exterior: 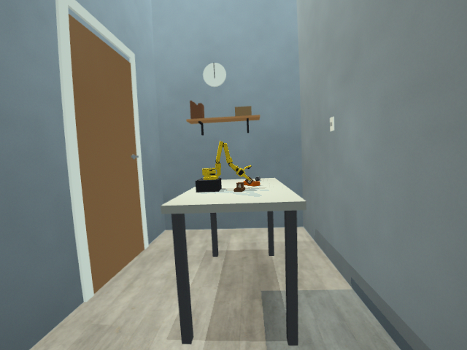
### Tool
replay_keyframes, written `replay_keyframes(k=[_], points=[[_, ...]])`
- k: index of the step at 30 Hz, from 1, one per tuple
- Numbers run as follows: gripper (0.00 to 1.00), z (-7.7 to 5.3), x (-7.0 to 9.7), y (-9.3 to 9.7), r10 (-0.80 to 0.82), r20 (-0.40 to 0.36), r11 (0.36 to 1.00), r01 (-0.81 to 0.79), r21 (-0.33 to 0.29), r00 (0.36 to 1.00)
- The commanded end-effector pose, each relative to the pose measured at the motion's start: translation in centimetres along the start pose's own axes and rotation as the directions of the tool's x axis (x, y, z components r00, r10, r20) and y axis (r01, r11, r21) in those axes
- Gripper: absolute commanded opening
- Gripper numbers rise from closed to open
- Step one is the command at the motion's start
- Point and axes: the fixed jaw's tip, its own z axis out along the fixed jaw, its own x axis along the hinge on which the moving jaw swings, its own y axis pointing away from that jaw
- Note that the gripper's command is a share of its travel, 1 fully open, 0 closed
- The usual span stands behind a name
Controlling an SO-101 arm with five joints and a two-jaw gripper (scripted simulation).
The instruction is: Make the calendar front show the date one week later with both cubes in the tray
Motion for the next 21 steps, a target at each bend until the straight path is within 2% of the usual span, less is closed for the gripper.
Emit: replay_keyframes(k=[1, 8, 15, 21], points=[[0.0, 0.09, 0.19, -0.24, -0.002, 0.029, 1.0, 0.002, 0.006, 1.0], [0.0, 0.37, 0.19, -0.31, -0.008, 0.137, 1.0, 0.008, 0.004, 0.99], [0.0, 0.14, 0.27, -0.38, -0.014, 0.241, 1.0, 0.014, 0.003, 0.97], [0.0, -0.11, 0.32, -0.41, -0.016, 0.284, 1.0, 0.016, 0.004, 0.959]])
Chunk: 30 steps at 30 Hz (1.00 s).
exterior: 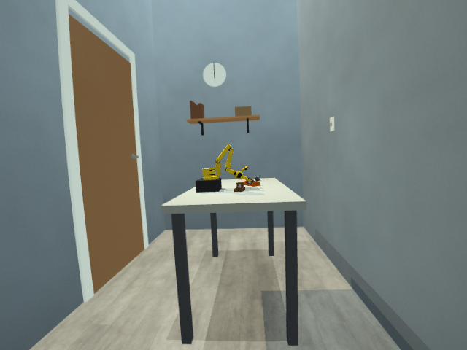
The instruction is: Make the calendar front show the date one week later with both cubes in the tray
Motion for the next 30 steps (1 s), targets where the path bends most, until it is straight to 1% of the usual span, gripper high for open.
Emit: replay_keyframes(k=[1, 8, 30], points=[[0.0, -0.29, -0.06, -0.23, -0.005, 0.059, 1.0, 0.004, 0.007, 0.998], [0.0, -0.52, -0.08, -0.25, -0.006, 0.088, 1.0, 0.006, 0.007, 0.996], [0.0, -0.53, -0.08, -0.25, -0.006, 0.089, 1.0, 0.006, 0.007, 0.996]])
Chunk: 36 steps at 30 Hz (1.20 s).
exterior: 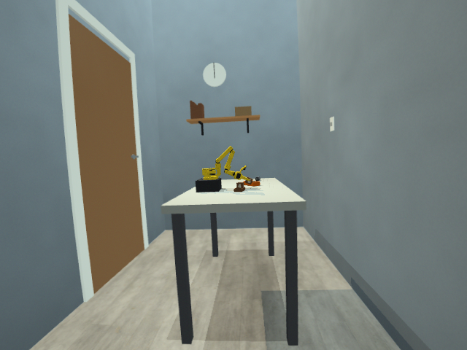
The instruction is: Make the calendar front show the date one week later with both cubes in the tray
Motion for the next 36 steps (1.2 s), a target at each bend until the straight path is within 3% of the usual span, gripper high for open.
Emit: replay_keyframes(k=[1, 36], points=[[0.0, -0.07, -0.13, -0.65, -0.014, 0.012, 1.0, 0.013, 0.026, 1.0], [0.0, 0.15, 0.46, -0.67, -0.014, 0.011, 1.0, 0.013, 0.026, 1.0]])
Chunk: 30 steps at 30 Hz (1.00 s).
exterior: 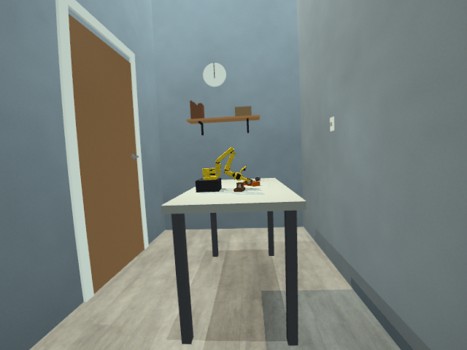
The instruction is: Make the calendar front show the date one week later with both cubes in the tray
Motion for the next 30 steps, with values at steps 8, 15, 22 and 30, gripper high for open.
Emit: replay_keyframes(k=[8, 15, 22, 30], points=[[0.0, 0.3, 0.5, -0.2, -0.004, -0.001, 1.0, 0.004, 0.008, 1.0], [0.0, 0.3, 0.7, -0.2, -0.003, -0.005, 1.0, 0.003, 0.008, 1.0], [0.0, 0.4, 0.9, -0.2, -0.003, -0.009, 1.0, 0.003, 0.009, 1.0], [0.0, 0.5, 1.2, -0.2, -0.003, -0.014, 1.0, 0.003, 0.009, 1.0]])
